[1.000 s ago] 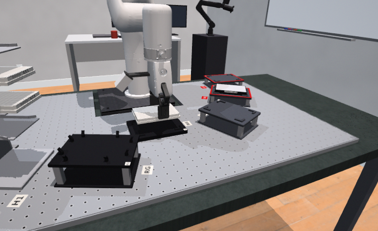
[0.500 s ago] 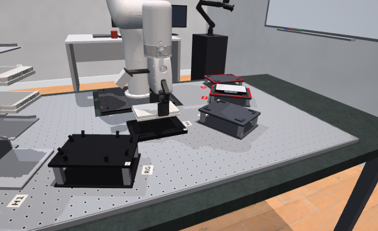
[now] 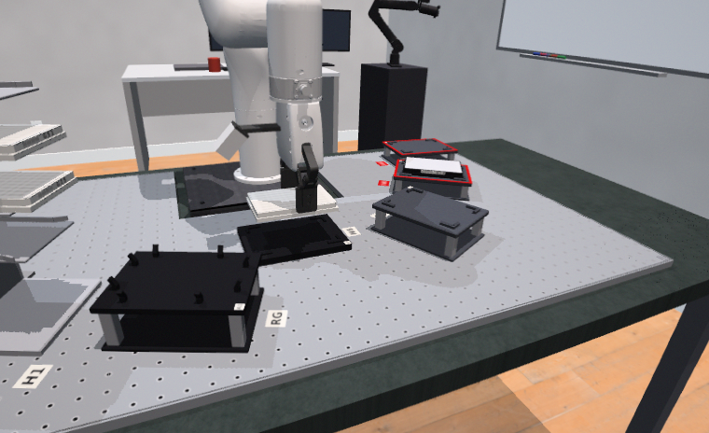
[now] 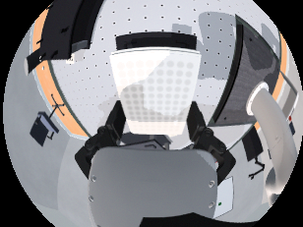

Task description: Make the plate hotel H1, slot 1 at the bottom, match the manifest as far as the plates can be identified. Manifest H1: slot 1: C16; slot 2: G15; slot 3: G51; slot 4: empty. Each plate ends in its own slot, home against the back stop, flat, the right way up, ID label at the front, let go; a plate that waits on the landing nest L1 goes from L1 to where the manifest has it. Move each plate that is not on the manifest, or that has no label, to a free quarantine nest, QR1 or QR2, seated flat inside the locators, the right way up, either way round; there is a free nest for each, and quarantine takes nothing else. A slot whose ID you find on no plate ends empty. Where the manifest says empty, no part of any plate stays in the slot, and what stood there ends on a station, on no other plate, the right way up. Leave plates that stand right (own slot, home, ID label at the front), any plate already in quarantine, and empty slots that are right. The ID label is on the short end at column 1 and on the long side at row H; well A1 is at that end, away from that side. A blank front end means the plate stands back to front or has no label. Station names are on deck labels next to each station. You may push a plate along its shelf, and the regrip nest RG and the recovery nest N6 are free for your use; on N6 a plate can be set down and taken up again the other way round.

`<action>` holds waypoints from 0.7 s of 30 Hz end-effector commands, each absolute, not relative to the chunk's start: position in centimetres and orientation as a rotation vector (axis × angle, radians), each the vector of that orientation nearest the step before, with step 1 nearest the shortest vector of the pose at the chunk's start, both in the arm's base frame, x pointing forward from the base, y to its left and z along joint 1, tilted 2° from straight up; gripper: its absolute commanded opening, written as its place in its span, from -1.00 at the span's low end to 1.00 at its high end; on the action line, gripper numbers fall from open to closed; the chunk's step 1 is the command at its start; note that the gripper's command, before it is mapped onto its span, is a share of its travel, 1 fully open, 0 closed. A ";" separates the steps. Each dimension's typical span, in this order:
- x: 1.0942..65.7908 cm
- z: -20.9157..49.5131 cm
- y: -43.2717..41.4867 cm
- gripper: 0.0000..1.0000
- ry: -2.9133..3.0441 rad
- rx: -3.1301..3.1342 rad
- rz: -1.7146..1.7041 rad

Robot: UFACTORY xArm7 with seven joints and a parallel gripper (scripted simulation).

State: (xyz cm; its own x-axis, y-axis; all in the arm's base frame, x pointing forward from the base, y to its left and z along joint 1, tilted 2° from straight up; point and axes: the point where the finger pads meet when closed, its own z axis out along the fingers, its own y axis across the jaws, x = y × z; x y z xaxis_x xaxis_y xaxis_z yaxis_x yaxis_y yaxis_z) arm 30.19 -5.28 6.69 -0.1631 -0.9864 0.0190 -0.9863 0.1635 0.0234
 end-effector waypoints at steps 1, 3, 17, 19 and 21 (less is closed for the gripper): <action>30.3 7.1 -5.3 -1.00 -2.375 2.014 -0.005; 30.3 7.2 -5.3 -1.00 -2.375 2.014 -0.005; 30.3 7.6 -5.3 -1.00 -2.375 2.014 -0.005; 30.3 7.6 -5.3 -1.00 -2.375 2.014 -0.005; 30.4 7.9 -5.3 -1.00 -2.375 2.014 -0.005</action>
